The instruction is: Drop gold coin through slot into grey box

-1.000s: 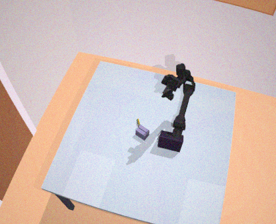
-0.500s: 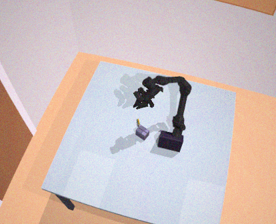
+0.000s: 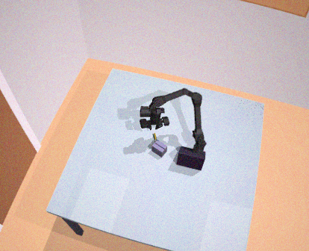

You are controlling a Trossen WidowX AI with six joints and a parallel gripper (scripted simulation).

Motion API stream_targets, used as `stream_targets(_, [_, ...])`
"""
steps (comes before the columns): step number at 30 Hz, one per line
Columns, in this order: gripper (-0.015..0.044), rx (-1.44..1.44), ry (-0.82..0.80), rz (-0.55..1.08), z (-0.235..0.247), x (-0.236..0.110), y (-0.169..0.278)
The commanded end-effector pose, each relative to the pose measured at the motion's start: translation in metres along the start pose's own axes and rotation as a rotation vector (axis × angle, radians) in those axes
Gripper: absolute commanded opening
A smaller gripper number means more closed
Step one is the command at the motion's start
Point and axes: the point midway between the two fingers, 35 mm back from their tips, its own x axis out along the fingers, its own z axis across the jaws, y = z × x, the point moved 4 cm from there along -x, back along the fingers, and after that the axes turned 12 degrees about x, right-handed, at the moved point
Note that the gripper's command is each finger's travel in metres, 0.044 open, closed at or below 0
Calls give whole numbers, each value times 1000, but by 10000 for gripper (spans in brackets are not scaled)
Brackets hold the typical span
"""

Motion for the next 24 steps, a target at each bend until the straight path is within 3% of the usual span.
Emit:
stream_targets(1, [161,-2,108,-39,-11,25,-10])
stream_targets(8, [161,-2,108,-40,-8,25,-18])
stream_targets(12, [161,-2,108,-41,-12,56,-20])
stream_targets(24, [161,-2,108,-42,-17,74,-19])
